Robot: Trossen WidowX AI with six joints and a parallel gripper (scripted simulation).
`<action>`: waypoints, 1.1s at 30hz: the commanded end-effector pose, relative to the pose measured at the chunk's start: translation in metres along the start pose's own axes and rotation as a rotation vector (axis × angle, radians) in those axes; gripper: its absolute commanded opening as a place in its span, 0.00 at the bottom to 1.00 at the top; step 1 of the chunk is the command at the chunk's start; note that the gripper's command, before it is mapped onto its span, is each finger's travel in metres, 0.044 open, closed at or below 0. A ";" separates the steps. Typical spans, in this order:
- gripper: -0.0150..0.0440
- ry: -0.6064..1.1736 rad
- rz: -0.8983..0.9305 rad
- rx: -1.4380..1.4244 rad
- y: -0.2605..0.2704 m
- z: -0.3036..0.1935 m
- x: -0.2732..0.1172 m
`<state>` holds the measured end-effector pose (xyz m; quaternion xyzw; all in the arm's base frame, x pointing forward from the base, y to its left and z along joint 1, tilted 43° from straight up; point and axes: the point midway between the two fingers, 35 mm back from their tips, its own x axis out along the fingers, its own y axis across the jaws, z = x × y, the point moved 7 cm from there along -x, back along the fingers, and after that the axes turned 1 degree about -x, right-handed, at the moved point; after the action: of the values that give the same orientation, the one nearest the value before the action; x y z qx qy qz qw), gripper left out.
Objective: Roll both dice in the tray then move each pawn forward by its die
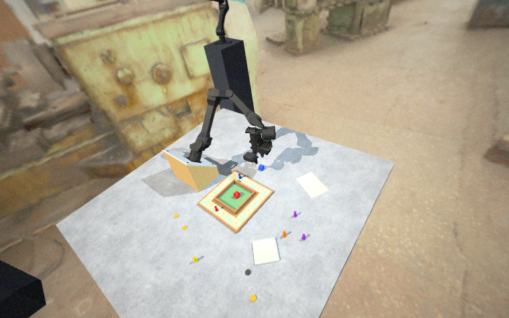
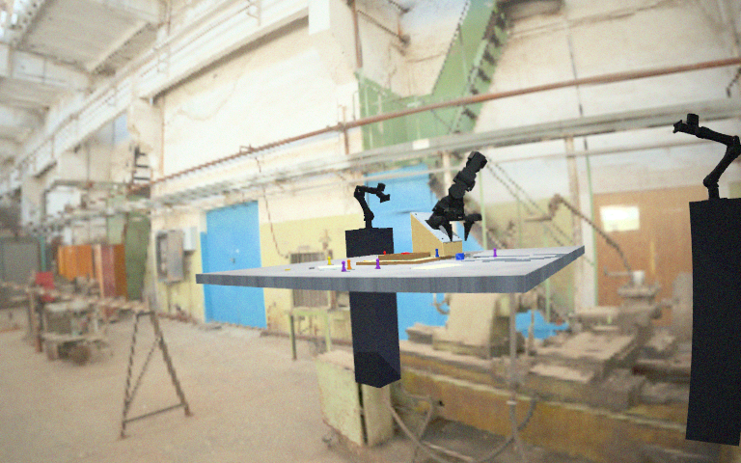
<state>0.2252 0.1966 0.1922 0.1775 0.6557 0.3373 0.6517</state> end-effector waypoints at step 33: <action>0.72 -0.001 0.010 -0.027 0.004 0.003 0.061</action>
<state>0.2237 0.2380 0.1564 0.1732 0.6471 0.3525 0.6535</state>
